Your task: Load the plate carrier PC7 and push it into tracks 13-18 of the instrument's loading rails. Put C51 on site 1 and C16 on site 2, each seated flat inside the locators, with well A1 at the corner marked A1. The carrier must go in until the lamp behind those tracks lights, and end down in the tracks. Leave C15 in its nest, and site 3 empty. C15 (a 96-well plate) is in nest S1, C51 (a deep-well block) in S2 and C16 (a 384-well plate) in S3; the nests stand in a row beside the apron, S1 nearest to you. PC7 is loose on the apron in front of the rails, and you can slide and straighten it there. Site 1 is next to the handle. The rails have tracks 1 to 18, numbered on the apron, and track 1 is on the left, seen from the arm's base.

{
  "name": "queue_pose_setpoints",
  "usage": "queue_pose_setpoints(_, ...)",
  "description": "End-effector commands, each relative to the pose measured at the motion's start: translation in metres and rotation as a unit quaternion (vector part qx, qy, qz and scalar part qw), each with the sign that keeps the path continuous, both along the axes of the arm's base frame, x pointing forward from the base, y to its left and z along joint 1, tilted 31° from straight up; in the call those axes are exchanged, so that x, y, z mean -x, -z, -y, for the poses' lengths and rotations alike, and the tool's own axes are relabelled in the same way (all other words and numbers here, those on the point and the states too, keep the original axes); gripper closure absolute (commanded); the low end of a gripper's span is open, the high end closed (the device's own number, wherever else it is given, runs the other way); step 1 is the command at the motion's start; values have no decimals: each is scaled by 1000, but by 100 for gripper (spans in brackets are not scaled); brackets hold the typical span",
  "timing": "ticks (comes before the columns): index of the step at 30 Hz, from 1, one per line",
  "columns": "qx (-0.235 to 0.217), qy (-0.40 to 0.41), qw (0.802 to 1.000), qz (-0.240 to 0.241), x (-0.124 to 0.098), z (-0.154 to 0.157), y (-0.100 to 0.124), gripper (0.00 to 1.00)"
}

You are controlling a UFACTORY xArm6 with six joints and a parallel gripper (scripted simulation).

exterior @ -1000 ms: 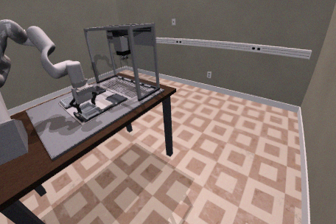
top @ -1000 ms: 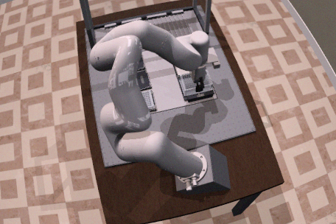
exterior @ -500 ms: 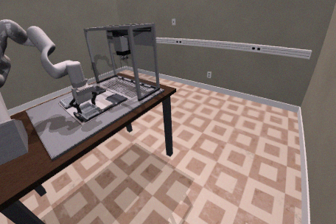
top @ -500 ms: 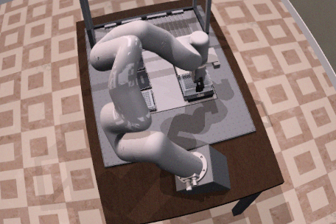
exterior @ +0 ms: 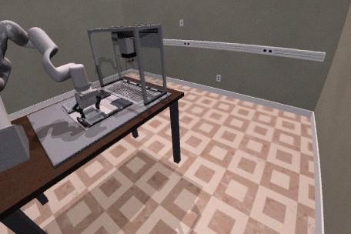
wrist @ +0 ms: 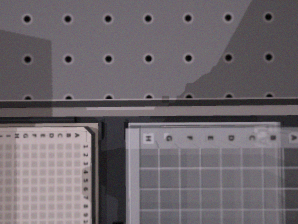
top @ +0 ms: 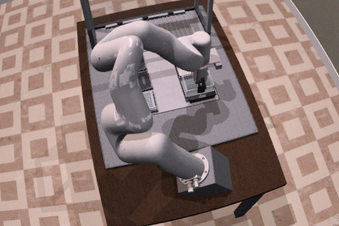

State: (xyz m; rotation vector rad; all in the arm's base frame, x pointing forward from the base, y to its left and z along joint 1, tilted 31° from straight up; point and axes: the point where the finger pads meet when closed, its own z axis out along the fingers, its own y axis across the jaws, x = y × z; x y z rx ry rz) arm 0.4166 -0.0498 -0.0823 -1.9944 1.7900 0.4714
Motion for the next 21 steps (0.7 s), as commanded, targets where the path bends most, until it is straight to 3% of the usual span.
queue_pose_setpoints(1, 1, 1, 1000, 2, -1, 1, -1, 0)
queue_pose_setpoints(21, 1, 1, 1000, 2, -1, 13, -21, 0)
